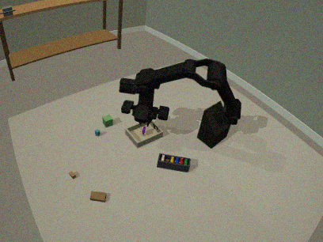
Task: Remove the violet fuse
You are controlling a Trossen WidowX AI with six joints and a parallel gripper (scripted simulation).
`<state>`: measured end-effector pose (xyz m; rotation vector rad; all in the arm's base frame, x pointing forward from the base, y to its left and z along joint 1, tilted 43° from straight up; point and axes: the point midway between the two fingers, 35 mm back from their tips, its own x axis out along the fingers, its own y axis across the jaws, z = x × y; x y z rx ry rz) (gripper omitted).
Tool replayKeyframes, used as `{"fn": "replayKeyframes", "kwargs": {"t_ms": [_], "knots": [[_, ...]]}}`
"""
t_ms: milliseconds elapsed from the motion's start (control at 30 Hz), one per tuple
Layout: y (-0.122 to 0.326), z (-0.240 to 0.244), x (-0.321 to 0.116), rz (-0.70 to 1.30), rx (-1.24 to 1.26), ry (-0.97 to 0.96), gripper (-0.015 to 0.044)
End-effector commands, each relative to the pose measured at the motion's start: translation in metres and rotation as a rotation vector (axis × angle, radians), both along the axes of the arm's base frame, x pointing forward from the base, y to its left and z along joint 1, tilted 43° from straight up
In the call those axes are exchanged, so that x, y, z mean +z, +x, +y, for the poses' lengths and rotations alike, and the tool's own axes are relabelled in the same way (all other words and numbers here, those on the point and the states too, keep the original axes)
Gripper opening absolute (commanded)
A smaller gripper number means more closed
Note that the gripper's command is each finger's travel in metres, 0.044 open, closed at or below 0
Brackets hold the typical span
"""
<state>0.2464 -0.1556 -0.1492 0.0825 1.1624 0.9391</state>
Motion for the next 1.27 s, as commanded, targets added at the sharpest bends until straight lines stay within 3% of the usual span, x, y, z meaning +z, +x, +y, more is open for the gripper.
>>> {"fn": "replayKeyframes", "kwargs": {"t_ms": [0,167,300,1233], "knots": [[0.000,0.000,0.000,-0.001,0.000,-0.001,0.0210],[0.000,-0.002,0.002,-0.001,0.000,-0.001,0.0330],[-0.004,-0.025,0.028,0.005,-0.006,0.005,0.0330],[-0.004,-0.024,0.027,0.007,-0.013,0.008,0.0330]]}}
